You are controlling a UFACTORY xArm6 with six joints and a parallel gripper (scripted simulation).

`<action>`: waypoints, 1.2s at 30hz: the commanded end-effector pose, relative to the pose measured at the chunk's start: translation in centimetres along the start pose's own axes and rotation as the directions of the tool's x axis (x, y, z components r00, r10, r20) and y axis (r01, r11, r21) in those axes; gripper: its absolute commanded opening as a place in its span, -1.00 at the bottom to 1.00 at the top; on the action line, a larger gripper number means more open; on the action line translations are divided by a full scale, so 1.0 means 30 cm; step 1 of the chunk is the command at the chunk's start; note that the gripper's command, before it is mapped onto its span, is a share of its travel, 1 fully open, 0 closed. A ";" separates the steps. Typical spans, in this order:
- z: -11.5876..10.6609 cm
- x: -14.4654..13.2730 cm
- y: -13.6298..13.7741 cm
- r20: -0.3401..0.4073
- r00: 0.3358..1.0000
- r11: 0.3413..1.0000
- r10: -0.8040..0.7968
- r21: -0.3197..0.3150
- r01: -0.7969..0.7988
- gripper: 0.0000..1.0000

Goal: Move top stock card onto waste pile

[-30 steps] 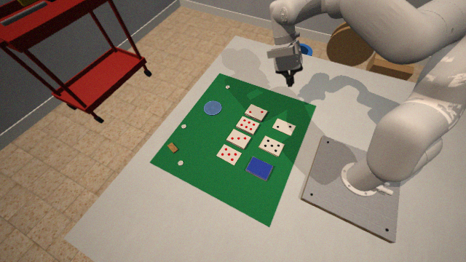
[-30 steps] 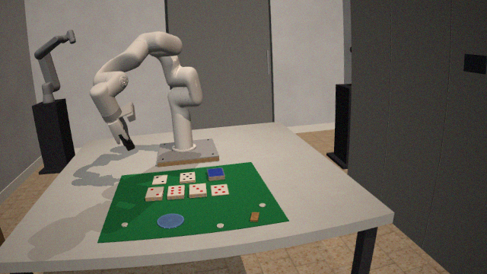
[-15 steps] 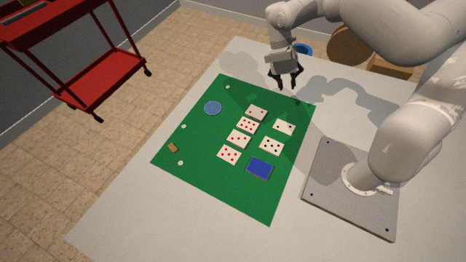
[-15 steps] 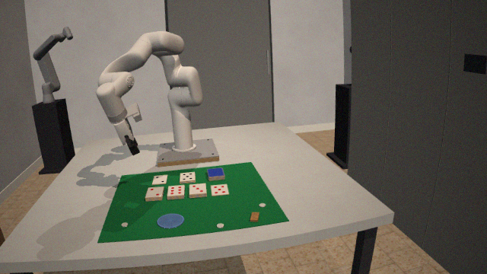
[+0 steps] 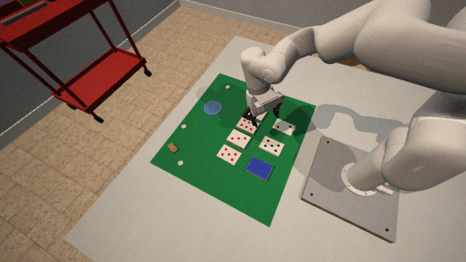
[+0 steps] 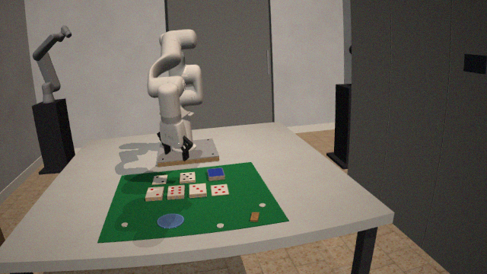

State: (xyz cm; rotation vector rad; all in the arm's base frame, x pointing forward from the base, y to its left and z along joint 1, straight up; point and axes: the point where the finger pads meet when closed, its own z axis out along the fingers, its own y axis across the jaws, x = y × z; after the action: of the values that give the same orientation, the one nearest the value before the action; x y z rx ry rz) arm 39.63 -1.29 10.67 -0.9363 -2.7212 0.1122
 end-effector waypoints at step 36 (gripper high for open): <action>0.162 0.421 0.298 0.261 0.644 0.677 -0.719 0.057 0.734 1.00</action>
State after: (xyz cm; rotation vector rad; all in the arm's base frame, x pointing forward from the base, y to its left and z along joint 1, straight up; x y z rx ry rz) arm 33.94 13.53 7.23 0.1373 -3.1333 0.0040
